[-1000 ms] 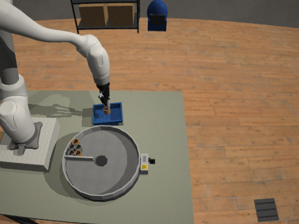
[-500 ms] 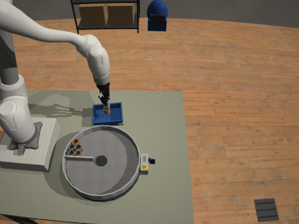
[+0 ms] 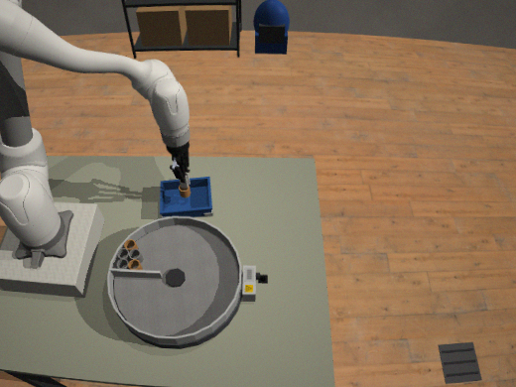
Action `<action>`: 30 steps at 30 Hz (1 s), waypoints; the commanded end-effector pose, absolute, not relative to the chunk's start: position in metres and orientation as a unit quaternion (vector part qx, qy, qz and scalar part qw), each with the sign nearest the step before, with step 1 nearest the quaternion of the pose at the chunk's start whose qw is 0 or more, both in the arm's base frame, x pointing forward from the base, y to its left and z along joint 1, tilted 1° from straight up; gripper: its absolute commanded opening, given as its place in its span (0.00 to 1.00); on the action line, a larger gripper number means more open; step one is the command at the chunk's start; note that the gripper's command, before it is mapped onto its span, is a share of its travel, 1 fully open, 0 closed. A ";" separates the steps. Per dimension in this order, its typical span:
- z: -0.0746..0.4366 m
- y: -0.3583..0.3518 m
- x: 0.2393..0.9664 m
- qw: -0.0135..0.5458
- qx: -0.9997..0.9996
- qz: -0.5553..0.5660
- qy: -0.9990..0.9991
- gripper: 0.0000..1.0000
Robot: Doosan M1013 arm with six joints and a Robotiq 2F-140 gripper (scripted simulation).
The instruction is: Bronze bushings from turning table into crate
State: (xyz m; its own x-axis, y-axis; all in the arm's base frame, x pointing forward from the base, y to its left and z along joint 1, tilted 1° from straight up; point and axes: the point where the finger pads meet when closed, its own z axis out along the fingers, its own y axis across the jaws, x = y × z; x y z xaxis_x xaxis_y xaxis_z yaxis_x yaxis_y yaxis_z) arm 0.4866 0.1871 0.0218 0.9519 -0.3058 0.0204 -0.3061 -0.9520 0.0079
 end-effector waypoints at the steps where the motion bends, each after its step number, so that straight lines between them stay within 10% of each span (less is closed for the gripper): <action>1: 0.022 0.187 0.487 0.005 0.988 0.009 -0.155 0.00; 30: -0.009 0.187 0.487 0.005 0.988 0.009 -0.155 0.00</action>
State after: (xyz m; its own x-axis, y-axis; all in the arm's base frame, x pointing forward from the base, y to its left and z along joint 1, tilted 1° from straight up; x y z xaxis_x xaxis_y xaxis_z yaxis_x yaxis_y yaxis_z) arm 0.4871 0.1867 -0.0056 0.9519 -0.3058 0.0203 -0.3060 -0.9520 0.0079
